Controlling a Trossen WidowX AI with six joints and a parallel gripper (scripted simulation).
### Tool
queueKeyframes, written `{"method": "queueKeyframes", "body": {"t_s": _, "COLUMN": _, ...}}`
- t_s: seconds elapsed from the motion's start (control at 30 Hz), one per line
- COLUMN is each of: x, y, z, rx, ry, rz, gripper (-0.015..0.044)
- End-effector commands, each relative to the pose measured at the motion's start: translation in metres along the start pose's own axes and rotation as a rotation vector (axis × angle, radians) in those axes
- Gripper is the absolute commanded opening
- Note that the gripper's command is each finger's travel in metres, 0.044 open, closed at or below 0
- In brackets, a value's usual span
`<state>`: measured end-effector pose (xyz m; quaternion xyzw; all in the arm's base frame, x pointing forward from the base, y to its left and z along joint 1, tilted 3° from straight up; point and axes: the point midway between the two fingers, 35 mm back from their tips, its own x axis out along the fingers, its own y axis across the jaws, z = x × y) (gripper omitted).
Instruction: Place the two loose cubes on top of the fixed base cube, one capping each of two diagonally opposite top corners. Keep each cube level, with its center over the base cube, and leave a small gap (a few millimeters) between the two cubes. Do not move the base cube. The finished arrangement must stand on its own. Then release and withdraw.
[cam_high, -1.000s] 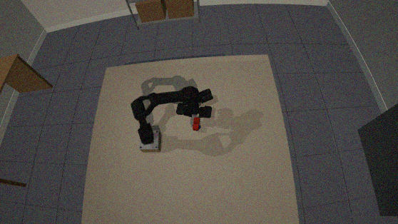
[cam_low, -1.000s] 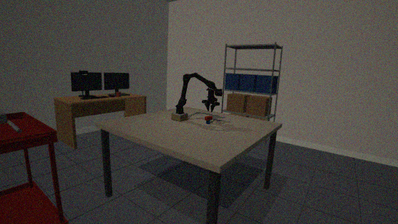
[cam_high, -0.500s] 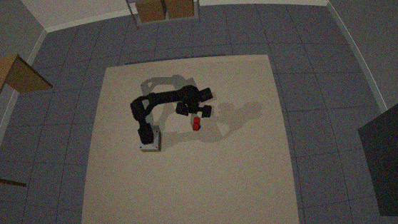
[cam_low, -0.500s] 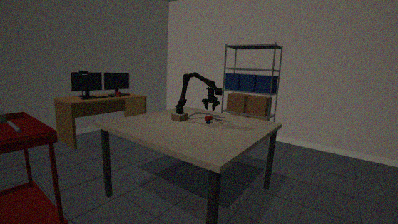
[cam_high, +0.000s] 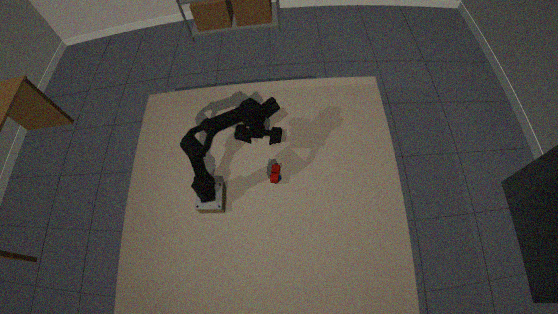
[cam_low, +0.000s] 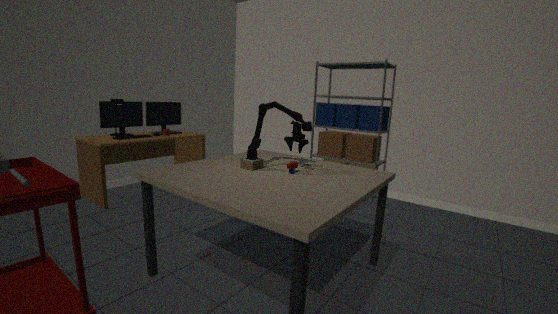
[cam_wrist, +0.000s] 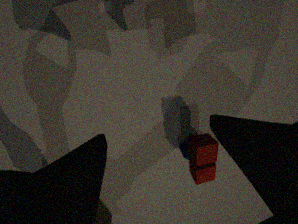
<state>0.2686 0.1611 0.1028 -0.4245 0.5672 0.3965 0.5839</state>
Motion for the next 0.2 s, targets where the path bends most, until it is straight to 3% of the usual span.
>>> {"method": "queueKeyframes", "body": {"t_s": 0.0, "x": -0.0017, "y": -0.002, "z": 0.0008, "rx": 0.025, "ry": -0.003, "rz": -0.003, "gripper": 0.04}}
{"method": "queueKeyframes", "body": {"t_s": 0.17, "x": -0.0017, "y": -0.002, "z": 0.0008, "rx": 0.025, "ry": -0.003, "rz": -0.003, "gripper": 0.04}}
